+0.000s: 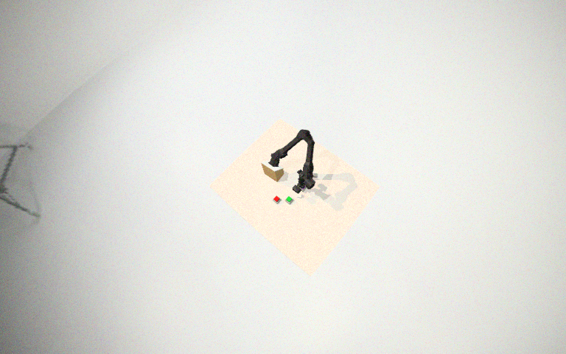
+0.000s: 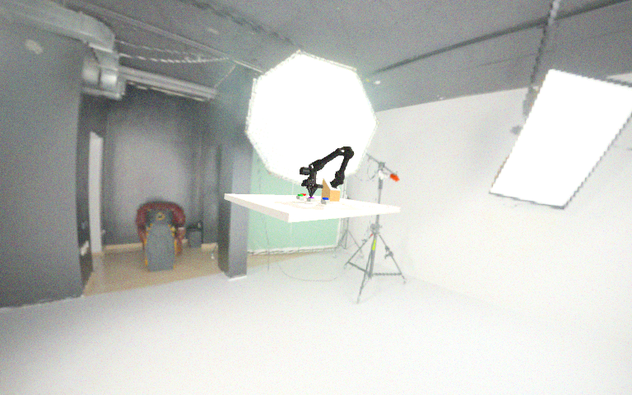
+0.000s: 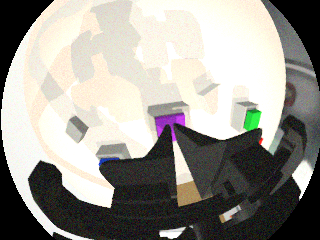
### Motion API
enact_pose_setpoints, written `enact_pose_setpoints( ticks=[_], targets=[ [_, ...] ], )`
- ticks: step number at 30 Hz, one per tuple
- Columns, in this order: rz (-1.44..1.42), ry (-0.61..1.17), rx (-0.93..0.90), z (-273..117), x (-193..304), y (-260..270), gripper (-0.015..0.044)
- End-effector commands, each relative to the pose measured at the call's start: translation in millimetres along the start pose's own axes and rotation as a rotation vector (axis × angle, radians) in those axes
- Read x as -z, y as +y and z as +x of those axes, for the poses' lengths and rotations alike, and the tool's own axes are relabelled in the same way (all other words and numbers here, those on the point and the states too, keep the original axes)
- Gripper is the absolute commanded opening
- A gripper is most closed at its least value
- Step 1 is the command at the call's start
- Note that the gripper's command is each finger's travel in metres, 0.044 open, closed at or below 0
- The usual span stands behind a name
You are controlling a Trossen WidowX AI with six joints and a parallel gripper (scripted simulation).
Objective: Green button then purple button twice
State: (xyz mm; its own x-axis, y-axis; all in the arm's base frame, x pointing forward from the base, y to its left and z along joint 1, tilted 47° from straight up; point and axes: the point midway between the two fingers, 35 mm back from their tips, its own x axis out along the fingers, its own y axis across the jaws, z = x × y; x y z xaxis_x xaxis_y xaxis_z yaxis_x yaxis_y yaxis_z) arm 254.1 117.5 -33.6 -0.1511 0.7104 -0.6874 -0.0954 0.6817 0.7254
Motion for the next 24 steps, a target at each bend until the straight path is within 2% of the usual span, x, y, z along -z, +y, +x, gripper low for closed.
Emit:
enact_pose_setpoints(
  ticks=[1,7,11,16,19,24],
  targets=[
    [0.011,0.006,-0.004,1.5,3.2,-0.2,0.002],
    [0.011,0.006,-0.004,1.5,3.2,-0.2,0.002],
    [0.01,0.006,-0.002,-30.0,2.4,-0.7,0.002],
    [0.011,0.006,-0.002,-32.7,2.7,-0.6,0.002],
    [0.012,0.006,0.001,-42.1,-1.5,22.2,0.0099],
    [0.012,0.005,0.002,-72.2,2.3,102.7,0.023]
  ],
)
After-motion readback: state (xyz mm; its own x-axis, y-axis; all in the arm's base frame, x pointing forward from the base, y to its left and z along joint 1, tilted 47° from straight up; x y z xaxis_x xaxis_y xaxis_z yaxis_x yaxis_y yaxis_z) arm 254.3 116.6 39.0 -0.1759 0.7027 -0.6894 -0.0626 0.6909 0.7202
